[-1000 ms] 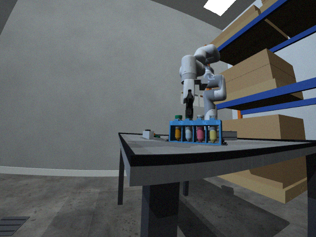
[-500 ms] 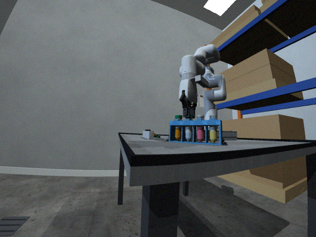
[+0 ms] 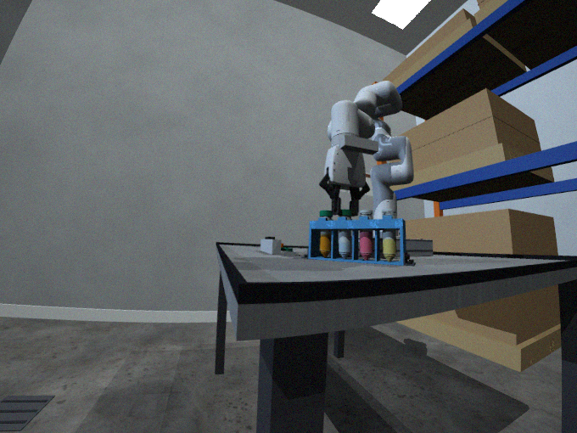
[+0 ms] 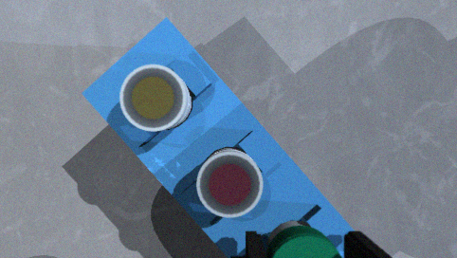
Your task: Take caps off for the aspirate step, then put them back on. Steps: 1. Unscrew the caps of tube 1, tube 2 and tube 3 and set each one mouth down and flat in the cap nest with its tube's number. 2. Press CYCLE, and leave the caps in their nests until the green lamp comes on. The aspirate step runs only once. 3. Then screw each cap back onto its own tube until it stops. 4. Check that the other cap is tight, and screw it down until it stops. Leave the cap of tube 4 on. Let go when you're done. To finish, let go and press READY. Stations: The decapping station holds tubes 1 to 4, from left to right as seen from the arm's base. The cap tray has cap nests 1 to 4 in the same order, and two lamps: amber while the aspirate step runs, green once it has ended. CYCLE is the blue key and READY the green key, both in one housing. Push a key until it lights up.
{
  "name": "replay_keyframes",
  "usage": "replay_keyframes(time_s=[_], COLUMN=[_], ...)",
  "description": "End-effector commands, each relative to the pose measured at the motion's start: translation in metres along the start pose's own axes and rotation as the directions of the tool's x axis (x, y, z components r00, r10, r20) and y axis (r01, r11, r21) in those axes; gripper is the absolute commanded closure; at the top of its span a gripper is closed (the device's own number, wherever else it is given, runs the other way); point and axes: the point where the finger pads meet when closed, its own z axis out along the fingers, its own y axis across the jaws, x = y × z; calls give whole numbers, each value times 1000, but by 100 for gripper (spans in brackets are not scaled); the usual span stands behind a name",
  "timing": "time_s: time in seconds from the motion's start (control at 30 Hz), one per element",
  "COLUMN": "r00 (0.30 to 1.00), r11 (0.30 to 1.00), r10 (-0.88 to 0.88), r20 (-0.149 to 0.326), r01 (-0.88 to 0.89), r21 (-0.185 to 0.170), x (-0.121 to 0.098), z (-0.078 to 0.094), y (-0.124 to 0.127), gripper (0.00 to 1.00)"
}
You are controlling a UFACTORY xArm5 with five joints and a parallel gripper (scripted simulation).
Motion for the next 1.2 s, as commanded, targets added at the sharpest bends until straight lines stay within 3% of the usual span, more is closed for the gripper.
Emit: replay_keyframes(time_s=[0.0,0.07,0.1,0.57,0.83,1.0,1.17], r00=[998,998,998,998,947,906,771], r11=[998,998,998,998,948,906,772], r10=[65,65,65,65,-320,-424,-636], r20=[-13,-13,-13,-13,-14,-13,-12], r01=[-65,-65,-65,-65,320,424,636], r21=[5,5,5,5,-1,-2,-6], x=[1,1,1,1,1,1,1], z=[-1,-1,-1,-1,-1,-1,-2], y=[1,1,1,1,1,1,1], gripper=[54,54,100,100,100,100,100])
